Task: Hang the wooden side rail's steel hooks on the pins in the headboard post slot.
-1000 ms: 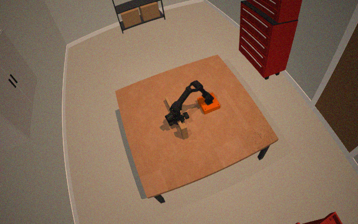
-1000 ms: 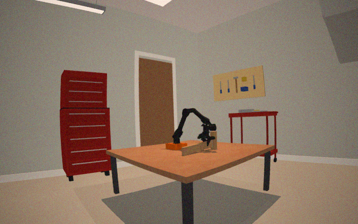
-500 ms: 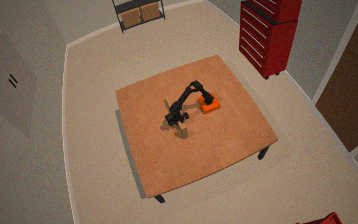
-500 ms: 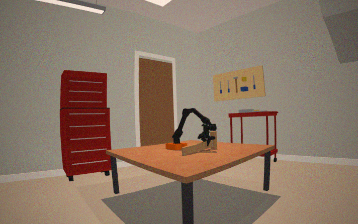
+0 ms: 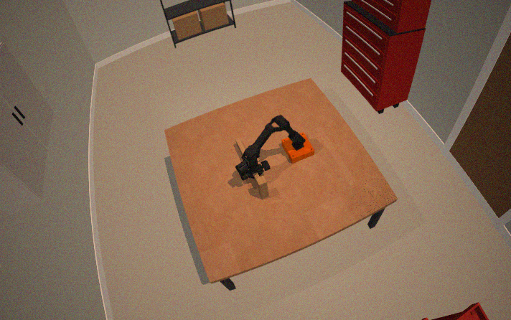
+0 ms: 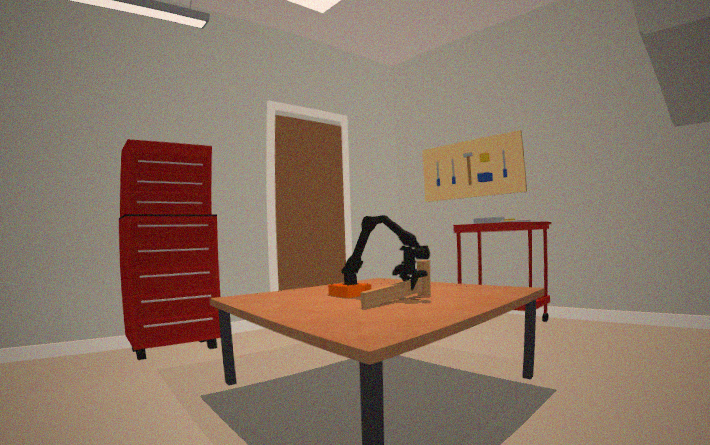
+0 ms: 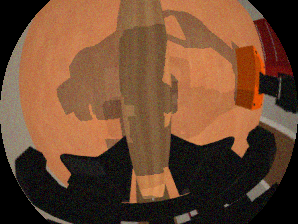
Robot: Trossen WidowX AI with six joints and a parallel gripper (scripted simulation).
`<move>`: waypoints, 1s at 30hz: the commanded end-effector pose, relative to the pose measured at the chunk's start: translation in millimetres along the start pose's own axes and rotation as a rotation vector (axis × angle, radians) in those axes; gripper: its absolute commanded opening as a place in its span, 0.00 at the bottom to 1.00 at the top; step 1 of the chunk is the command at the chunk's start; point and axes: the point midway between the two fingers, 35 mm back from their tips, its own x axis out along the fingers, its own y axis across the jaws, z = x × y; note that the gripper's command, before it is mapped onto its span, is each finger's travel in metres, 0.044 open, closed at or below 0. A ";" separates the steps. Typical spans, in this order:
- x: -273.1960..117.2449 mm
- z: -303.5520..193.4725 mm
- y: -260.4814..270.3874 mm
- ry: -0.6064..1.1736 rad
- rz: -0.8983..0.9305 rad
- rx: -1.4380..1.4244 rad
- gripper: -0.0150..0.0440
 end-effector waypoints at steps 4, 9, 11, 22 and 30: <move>-2.5 -1.8 2.5 0.004 0.007 0.006 0.25; -2.0 -2.4 2.7 0.004 0.007 0.006 0.25; -1.8 -2.6 2.5 0.004 0.007 0.006 0.25; -0.6 -3.9 1.7 0.005 0.006 0.006 0.25; -0.1 -4.8 0.8 0.005 0.006 0.006 0.25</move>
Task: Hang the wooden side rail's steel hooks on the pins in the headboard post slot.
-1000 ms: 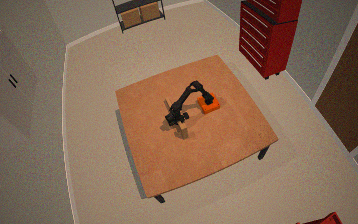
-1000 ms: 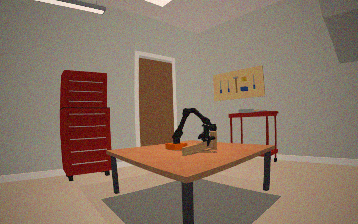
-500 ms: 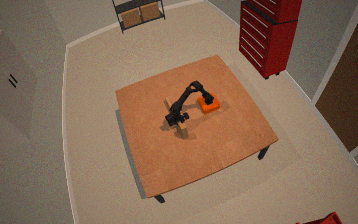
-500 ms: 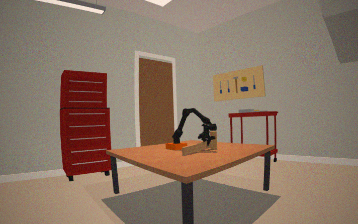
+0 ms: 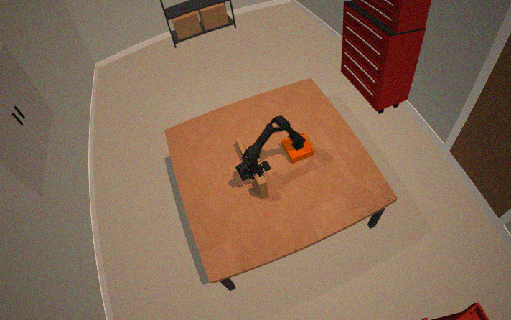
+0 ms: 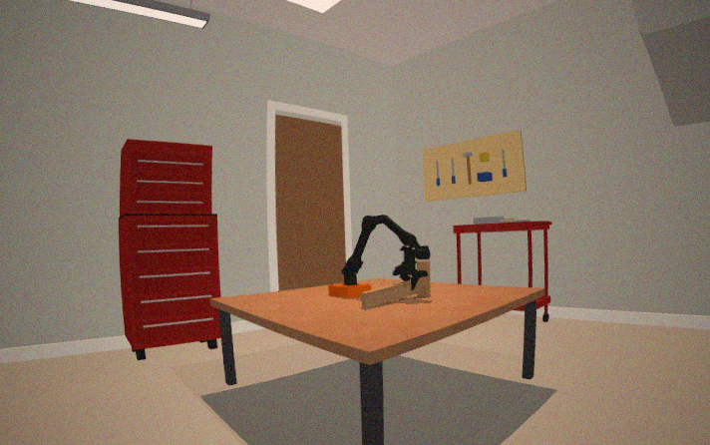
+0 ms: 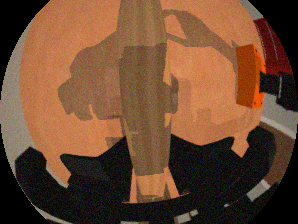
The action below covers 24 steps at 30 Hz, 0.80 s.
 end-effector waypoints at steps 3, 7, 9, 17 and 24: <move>0.2 -1.5 -0.3 0.003 0.002 0.004 0.25; -0.3 -1.9 -0.6 0.004 0.002 0.004 0.25; -0.5 -2.2 -0.4 0.004 0.002 0.004 0.25; -1.1 -2.7 0.2 0.004 0.002 0.004 0.25; -1.6 -3.2 0.7 0.004 0.002 0.004 0.25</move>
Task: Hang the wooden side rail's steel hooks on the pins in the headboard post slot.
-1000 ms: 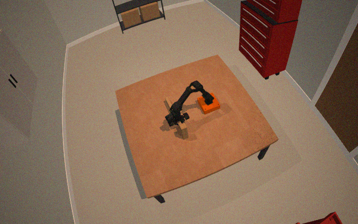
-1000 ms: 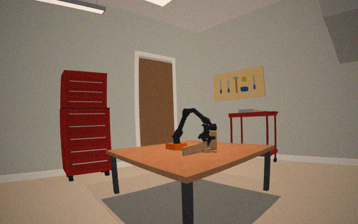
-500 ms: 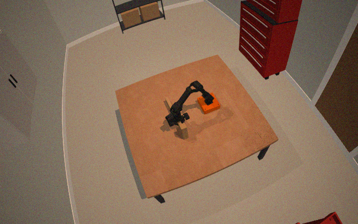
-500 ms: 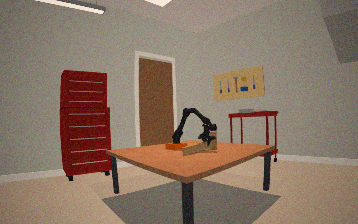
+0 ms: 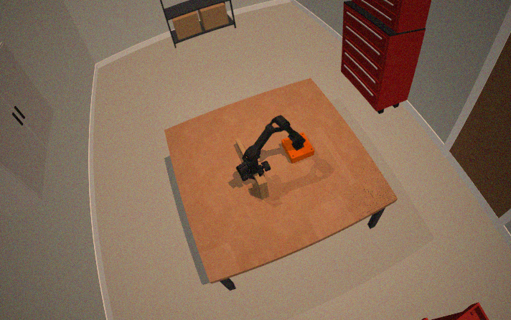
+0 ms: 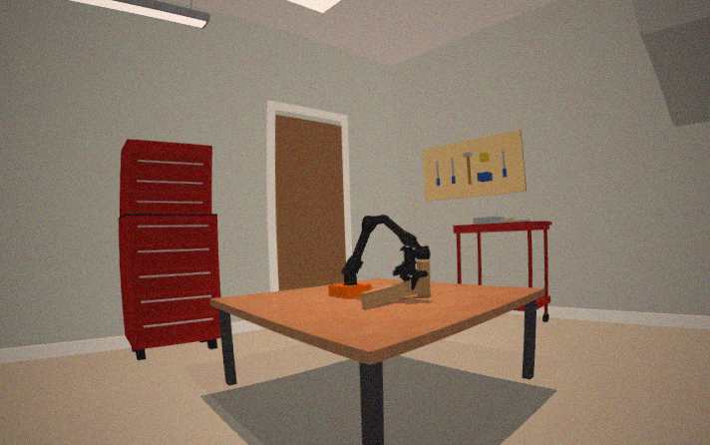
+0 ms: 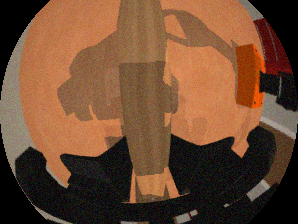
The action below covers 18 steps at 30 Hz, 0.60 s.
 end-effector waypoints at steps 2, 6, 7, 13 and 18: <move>-2.2 -1.6 2.0 0.005 0.004 0.007 0.25; -2.4 -2.0 2.4 0.005 0.004 0.007 0.25; -2.3 -2.1 2.5 0.005 0.004 0.007 0.25; -2.3 -2.7 3.2 0.005 0.004 0.007 0.25; -2.6 -3.3 3.5 0.005 0.004 0.007 0.25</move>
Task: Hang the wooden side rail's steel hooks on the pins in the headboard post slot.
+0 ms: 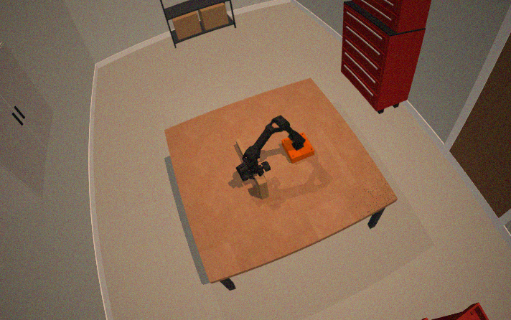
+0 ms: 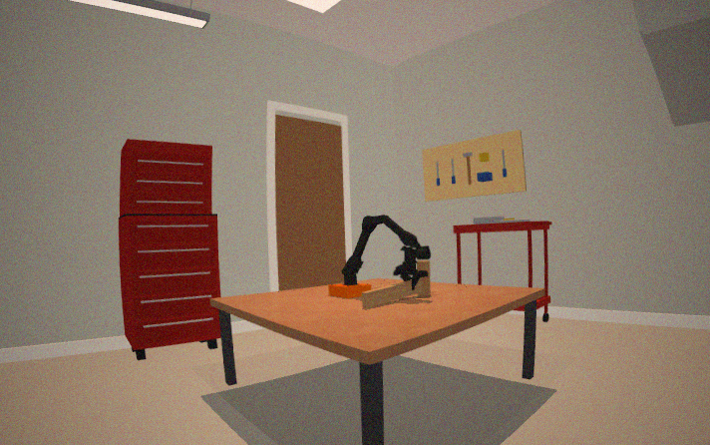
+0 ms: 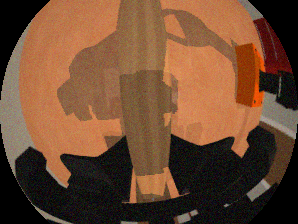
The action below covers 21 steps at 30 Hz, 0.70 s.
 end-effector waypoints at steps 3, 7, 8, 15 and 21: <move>-2.4 -2.0 2.4 0.004 0.007 0.005 0.25; -2.1 -2.4 1.9 0.004 0.007 0.005 0.25; -2.0 -2.6 1.8 0.004 0.007 0.005 0.25; -1.2 -3.3 1.6 0.005 0.006 0.005 0.25; -0.6 -4.0 1.6 0.005 0.006 0.005 0.25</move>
